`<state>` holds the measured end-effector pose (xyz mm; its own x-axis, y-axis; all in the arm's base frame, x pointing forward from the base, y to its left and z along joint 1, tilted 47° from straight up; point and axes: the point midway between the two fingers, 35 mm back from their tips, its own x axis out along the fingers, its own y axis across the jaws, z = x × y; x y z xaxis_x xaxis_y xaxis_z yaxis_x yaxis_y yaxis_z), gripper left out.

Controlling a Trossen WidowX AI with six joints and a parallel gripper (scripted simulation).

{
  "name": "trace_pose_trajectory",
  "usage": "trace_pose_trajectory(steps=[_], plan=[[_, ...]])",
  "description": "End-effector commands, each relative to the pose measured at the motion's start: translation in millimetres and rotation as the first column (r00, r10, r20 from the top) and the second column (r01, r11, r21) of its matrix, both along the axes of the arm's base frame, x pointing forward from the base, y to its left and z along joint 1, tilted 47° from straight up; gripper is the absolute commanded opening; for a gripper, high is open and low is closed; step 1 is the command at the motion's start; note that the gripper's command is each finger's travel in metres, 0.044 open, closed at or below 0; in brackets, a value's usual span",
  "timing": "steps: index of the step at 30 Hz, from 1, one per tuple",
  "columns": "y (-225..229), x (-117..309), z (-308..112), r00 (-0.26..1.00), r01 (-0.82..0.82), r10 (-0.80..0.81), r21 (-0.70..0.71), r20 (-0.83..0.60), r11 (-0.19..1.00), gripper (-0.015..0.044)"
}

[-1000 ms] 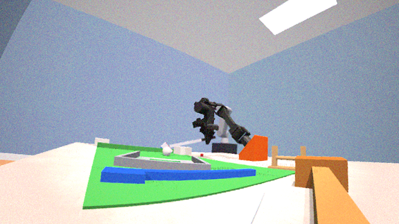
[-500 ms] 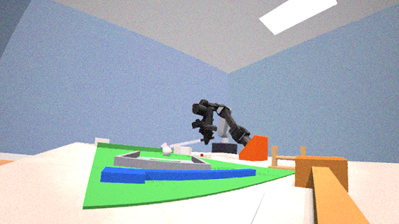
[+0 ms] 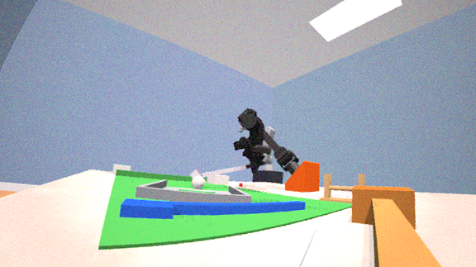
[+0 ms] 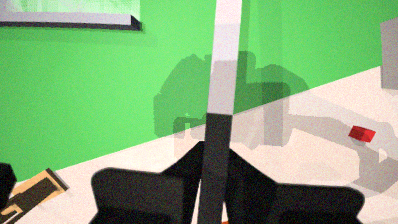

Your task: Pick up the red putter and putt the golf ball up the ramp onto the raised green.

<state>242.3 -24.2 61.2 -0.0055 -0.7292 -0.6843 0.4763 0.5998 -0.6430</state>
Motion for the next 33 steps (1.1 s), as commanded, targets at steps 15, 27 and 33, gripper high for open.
trace_pose_trajectory(steps=[15,27,33], plan=[[40.2,4.3,32.5,1.000,0.003,-0.003,0.007,0.012,1.000,0.0000],[40.2,4.3,32.5,1.000,0.003,-0.003,0.007,0.012,1.000,0.0000],[40.2,4.3,32.5,1.000,0.003,-0.003,0.007,0.012,1.000,0.0000]])
